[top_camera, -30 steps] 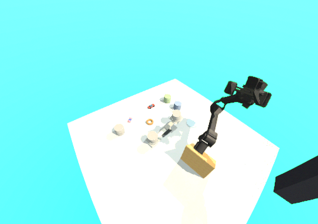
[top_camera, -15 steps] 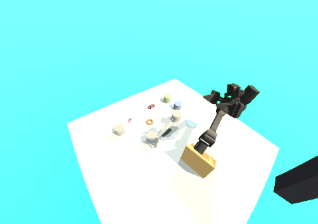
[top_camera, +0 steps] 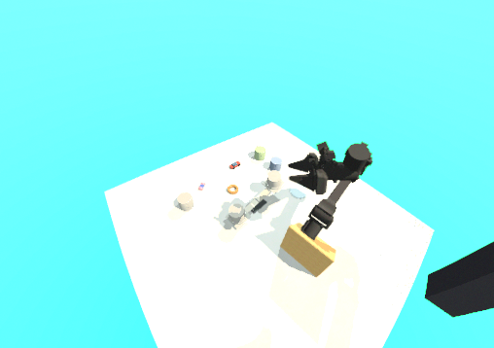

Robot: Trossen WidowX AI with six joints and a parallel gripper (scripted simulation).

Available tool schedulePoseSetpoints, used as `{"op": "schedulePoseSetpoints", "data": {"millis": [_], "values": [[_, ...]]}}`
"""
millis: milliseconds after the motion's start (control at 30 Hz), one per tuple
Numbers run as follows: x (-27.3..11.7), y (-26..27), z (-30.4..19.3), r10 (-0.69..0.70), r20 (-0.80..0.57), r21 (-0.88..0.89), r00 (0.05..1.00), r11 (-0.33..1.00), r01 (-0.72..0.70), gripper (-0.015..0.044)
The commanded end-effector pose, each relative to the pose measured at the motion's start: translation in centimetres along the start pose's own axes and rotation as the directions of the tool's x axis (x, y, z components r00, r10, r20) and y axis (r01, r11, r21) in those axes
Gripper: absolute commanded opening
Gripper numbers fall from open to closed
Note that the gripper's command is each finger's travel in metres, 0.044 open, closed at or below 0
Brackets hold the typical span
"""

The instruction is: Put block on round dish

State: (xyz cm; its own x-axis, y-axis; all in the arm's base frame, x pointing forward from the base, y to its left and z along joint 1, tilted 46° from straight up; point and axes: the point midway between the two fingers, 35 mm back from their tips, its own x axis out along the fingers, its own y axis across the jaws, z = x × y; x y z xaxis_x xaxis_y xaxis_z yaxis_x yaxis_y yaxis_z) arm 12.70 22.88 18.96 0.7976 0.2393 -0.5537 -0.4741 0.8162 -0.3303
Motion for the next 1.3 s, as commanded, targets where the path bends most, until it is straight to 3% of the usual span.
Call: {"op": "schedulePoseSetpoints", "data": {"millis": [0,333,700,900,1267], "values": [[1.7,-1.6,-1.9,-0.105,-0.071,-0.007,0.992,0.994,0.105,0.044],[4.4,-6.7,-6.5,-0.365,-0.248,-0.043,0.897,0.929,0.367,0.044],[4.8,-12.2,-11.1,-0.595,-0.401,-0.144,0.697,0.792,0.593,0.044],[4.9,-12.4,-11.3,-0.606,-0.416,-0.135,0.678,0.779,0.612,0.044],[8.1,-11.7,-11.0,-0.593,-0.551,0.112,0.588,0.646,0.755,0.044]]}}
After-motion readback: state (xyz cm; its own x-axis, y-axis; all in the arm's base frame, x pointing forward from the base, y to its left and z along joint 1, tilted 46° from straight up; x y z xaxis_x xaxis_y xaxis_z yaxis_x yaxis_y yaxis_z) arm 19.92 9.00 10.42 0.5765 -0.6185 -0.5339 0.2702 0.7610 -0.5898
